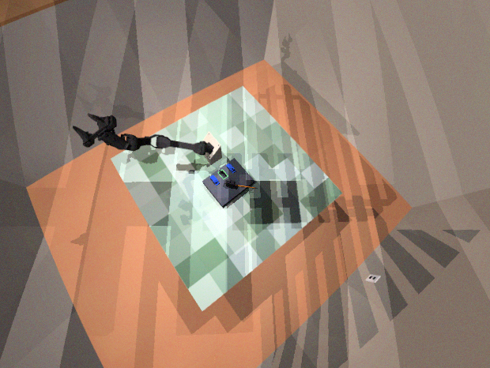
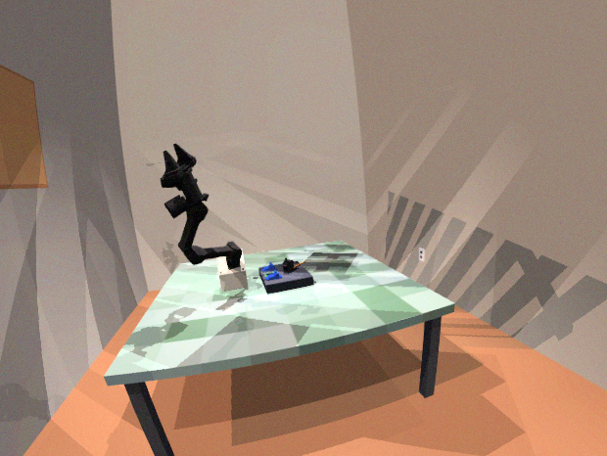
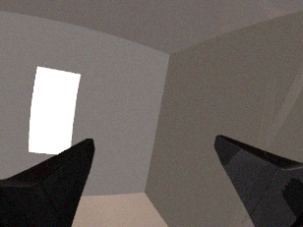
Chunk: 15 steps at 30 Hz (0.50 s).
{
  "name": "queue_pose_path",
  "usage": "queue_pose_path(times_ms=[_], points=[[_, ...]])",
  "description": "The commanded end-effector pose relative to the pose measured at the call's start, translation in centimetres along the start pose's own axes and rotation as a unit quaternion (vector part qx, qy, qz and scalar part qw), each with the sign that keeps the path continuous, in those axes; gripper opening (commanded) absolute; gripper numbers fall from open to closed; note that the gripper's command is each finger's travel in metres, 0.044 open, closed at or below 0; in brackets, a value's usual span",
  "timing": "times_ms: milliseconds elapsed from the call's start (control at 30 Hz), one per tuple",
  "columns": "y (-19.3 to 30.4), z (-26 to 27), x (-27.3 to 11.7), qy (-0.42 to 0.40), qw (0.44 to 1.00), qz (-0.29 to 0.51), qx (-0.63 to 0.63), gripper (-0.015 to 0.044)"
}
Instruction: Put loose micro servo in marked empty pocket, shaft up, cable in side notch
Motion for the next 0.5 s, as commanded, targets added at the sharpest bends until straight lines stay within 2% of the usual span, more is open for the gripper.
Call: queue_pose_path(times_ms=[0, 467], points=[[2.5, 2.2, 0.0, -0.019, 0.997, 0.041, 0.055, 0.0440], [9.5, 8.8, -0.9, -0.053, 0.957, 0.173, 0.227, 0.0440]])
Point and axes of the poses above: the point midway between the two fingers, 35 mm back from their tips, its own x axis out along the fingers, its own z axis across the jaws, y = z × x, the point moved 5 cm from there along -x, back along the fingers, and after that the axes turned 6 degrees about -x, right-handed, at the moved point
